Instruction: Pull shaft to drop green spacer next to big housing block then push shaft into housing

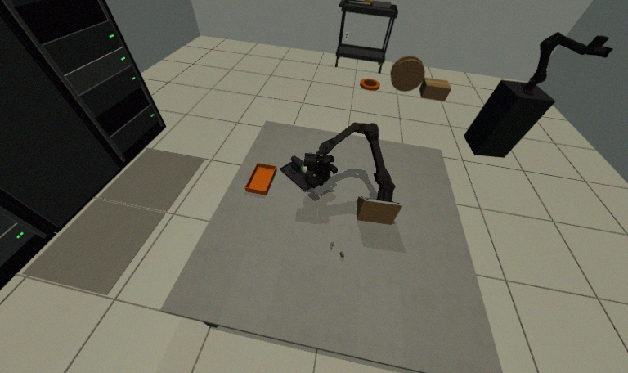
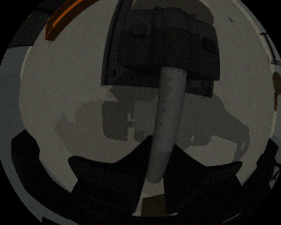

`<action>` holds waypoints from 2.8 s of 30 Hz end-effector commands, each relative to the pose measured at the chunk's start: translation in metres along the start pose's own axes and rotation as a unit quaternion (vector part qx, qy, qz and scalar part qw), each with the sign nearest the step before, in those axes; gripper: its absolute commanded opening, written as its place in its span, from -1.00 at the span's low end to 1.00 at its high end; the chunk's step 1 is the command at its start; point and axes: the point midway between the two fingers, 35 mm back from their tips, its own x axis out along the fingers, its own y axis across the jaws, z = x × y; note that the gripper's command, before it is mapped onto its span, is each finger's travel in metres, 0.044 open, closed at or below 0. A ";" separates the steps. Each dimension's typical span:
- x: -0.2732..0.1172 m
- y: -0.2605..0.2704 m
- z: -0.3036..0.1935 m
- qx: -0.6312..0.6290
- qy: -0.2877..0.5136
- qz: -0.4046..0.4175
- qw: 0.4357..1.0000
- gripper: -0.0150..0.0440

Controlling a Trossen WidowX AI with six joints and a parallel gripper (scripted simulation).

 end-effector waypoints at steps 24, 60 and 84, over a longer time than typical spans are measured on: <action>0.000 0.000 -0.004 0.001 0.001 0.001 1.000 -0.49; 0.000 0.000 -0.007 0.001 0.002 0.001 1.000 -0.49; 0.000 0.000 -0.010 0.001 0.002 0.001 1.000 -0.49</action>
